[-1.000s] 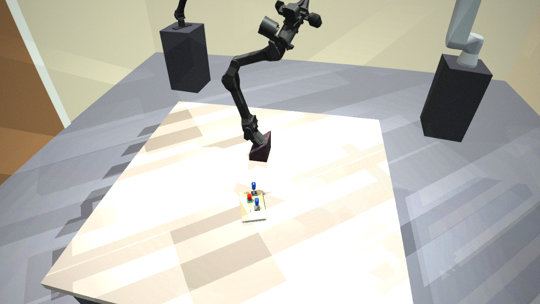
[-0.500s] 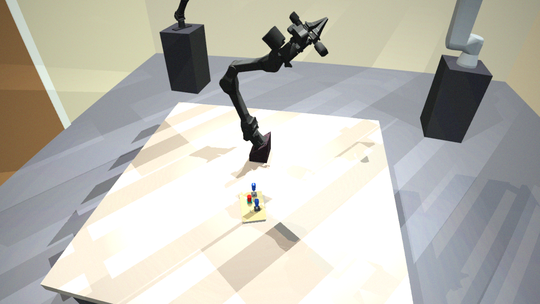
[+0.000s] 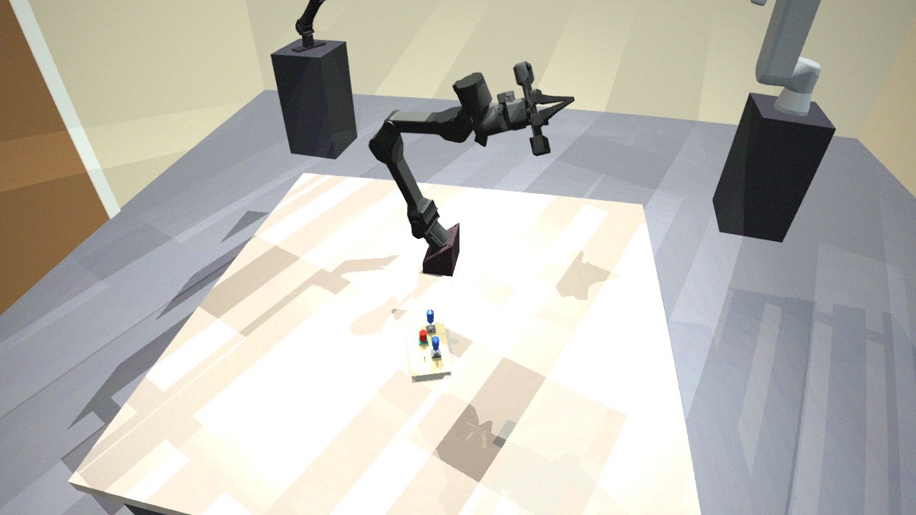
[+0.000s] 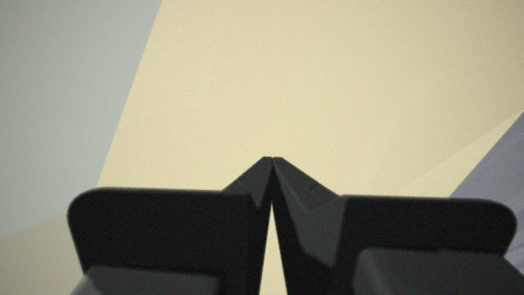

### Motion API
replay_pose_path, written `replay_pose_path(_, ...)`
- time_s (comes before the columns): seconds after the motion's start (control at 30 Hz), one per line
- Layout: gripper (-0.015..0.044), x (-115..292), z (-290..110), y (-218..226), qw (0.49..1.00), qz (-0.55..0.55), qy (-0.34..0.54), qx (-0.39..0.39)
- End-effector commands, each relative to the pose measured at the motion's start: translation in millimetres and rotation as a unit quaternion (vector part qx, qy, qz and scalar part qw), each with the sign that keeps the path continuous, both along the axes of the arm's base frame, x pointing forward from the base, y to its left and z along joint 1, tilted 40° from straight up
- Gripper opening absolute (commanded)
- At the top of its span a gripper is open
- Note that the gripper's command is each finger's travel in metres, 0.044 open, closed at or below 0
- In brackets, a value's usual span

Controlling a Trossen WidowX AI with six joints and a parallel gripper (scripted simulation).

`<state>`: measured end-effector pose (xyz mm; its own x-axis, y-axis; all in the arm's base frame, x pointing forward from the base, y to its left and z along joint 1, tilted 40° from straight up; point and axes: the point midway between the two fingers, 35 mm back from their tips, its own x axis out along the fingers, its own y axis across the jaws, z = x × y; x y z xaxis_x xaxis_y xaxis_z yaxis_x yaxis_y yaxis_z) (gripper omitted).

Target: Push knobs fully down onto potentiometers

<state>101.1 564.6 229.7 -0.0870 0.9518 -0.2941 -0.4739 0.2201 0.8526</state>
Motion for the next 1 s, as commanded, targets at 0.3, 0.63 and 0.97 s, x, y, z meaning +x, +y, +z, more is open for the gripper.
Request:
replay_pose_path(0.3, 0.0, 80.6, -74.0, -51.6, 0.979, -0.125, -0.023, -0.16)
replay_pose_path(0.63, 0.0, 115.1, -106.9, -89.1, 0.952, -0.182, -0.024, -0.243)
replay_pose_path(0.97, 0.0, 158.5, -151.5, -163.9, 0.887, -0.265, -0.015, -0.379)
